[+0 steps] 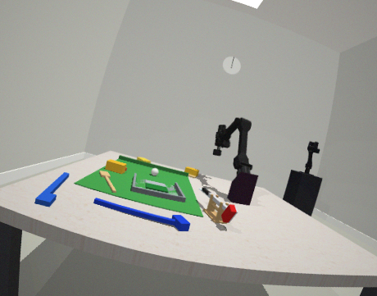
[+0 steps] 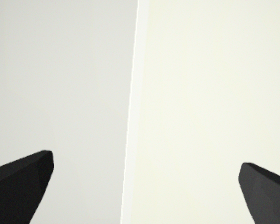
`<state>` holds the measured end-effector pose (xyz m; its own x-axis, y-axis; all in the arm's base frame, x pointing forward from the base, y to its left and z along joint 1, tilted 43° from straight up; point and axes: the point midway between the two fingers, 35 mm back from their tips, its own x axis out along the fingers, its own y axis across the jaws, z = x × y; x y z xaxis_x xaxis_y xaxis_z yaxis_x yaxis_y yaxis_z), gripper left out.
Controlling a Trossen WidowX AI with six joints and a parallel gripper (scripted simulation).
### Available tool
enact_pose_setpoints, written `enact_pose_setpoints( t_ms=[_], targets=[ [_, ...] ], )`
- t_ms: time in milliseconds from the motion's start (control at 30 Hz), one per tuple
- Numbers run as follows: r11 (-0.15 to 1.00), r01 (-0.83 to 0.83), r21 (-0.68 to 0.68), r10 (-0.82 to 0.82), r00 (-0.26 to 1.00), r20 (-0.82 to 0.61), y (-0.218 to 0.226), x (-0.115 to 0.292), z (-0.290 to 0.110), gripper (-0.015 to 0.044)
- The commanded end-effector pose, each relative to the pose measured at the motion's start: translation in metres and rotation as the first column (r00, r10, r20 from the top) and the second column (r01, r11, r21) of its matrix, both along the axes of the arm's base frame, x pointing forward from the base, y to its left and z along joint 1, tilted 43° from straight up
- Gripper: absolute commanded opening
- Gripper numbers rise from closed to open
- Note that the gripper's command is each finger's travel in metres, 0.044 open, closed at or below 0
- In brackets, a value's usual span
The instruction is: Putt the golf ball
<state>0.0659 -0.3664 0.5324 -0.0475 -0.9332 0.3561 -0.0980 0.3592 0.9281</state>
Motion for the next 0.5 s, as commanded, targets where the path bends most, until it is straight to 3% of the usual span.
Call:
enact_pose_setpoints(
  t_ms=[0, 233, 467],
  targets=[
    [0.993, -0.063, 0.097, 0.076, 0.988, -0.134, -0.012, 0.046, -0.032, 0.044],
    [0.952, -0.182, 0.246, 0.27, 0.877, -0.397, -0.01, 0.144, -0.091, 0.044],
    [0.891, -0.277, 0.36, 0.451, 0.632, -0.63, 0.025, 0.236, -0.153, 0.044]
  ],
)
